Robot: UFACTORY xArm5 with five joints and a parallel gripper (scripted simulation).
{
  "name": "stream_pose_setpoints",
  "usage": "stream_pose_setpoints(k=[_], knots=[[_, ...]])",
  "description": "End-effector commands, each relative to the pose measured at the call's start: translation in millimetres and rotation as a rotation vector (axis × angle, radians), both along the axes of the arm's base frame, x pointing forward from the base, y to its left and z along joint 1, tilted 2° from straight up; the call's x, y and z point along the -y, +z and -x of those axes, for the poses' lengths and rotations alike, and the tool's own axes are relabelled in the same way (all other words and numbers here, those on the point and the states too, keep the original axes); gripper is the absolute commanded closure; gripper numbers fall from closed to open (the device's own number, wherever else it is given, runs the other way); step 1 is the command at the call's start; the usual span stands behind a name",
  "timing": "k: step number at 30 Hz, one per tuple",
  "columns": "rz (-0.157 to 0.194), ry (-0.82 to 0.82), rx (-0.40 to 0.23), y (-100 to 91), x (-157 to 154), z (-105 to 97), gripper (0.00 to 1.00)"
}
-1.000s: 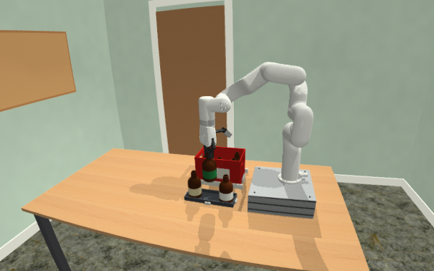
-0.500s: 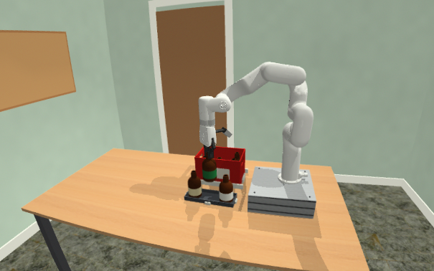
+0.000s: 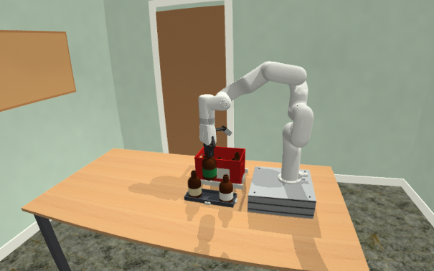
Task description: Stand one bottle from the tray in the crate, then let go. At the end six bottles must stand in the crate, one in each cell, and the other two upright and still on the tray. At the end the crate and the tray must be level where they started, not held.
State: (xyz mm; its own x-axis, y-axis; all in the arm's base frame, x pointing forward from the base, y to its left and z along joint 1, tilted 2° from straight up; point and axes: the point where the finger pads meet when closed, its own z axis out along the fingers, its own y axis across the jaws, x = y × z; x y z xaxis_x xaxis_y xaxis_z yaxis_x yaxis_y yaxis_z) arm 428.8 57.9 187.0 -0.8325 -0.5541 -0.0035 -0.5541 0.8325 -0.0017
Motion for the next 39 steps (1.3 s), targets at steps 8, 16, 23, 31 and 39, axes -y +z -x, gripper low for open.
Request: stream_pose_setpoints(k=[8,16,23,31,39], knots=[[-0.001,0.0,0.004,14.8,-1,-1,1.0],[-0.001,0.0,0.004,21.8,-1,-1,1.0],[-0.001,0.0,0.004,28.3,-1,-1,1.0],[-0.001,0.0,0.004,31.7,-1,-1,1.0],[-0.001,0.0,0.004,33.0,-1,-1,1.0]])
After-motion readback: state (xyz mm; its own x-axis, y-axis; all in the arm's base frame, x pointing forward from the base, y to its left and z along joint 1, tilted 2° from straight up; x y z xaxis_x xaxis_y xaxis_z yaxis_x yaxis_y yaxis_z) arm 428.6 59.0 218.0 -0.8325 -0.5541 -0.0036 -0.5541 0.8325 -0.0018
